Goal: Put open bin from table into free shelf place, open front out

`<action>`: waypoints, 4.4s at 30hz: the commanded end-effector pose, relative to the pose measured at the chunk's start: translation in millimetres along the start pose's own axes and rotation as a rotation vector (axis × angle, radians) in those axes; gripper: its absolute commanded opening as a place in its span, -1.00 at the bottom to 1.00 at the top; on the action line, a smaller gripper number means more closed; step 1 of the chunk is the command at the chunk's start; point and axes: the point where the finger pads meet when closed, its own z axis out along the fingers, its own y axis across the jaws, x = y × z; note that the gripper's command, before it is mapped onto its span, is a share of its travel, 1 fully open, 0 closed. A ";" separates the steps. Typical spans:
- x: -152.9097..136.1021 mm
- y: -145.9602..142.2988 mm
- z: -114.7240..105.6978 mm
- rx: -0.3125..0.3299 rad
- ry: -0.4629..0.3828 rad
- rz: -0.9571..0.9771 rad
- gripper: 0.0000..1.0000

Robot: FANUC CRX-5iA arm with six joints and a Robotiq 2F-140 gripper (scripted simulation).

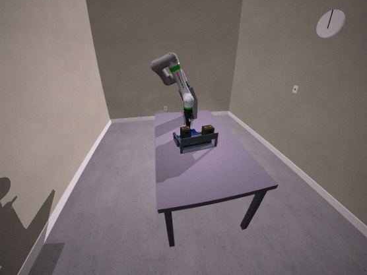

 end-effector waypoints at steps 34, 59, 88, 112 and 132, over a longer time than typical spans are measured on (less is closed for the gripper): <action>0.0 3.6 -0.1 0.000 0.000 0.000 -1.00; 0.0 14.0 -0.1 0.000 0.000 0.000 -1.00; 0.0 31.1 -0.1 0.000 0.000 0.000 -1.00; 0.0 46.7 -0.1 0.000 0.000 0.000 -1.00; 0.0 56.7 -0.1 0.000 0.000 0.000 -1.00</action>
